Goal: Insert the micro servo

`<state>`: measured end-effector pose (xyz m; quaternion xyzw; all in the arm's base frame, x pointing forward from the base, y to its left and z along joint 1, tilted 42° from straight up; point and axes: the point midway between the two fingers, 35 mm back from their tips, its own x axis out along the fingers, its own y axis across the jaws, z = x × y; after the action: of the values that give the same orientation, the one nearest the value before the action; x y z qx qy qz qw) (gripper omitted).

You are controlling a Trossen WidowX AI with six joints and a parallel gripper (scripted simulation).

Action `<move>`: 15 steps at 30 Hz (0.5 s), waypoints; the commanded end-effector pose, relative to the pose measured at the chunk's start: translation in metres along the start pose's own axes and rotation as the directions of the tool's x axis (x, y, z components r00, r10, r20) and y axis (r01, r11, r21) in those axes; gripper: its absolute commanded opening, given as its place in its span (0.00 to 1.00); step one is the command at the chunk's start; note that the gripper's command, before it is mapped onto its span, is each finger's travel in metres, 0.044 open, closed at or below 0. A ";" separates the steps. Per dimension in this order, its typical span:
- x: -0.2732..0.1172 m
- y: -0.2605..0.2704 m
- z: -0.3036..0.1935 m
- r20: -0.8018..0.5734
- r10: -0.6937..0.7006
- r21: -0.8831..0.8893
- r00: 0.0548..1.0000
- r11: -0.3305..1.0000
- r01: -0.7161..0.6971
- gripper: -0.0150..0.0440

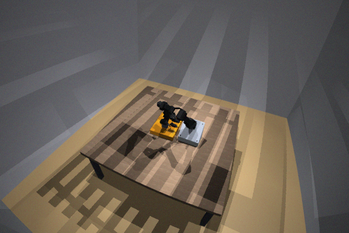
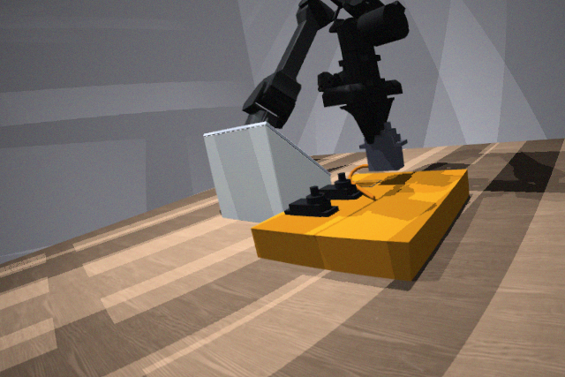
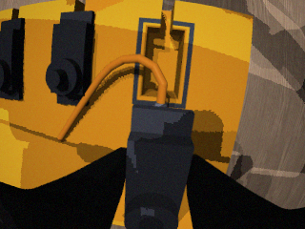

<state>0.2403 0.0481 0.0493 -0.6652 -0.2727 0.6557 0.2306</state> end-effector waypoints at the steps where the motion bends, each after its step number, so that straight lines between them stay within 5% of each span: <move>1: -0.002 0.000 0.017 -0.009 0.007 -0.006 1.000 1.000 -0.007 0.25; 15: 0.000 0.000 0.060 -0.007 0.007 -0.004 1.000 1.000 -0.007 0.25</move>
<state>0.1830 0.0453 0.0466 -0.6638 -0.2717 0.6568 0.2328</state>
